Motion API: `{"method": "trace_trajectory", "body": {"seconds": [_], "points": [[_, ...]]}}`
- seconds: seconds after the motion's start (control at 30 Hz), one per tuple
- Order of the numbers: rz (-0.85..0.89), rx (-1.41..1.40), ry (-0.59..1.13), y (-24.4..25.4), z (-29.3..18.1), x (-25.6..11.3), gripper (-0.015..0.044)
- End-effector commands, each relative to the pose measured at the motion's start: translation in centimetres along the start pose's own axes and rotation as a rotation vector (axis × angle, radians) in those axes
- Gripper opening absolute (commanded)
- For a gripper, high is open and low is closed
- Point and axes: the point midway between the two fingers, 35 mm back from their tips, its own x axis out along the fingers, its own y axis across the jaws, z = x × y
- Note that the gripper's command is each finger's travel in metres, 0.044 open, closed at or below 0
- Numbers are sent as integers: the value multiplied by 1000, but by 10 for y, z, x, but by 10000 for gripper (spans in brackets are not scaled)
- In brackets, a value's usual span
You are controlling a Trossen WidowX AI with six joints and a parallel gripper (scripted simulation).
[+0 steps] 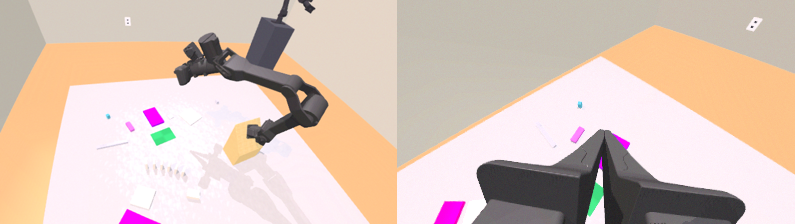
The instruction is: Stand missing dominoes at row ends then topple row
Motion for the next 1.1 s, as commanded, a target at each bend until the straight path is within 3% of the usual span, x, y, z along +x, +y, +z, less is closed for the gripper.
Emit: {"method": "trace_trajectory", "body": {"seconds": [0.0, 0.33, 0.7, 1.07], "points": [[69, -272, 122, 51, -33, 12, 0], [365, -1040, 475, 162, -174, 16, 0], [882, -1751, 774, 222, -341, -38, 0], [918, -1786, 789, 224, -350, -43, 0]]}}
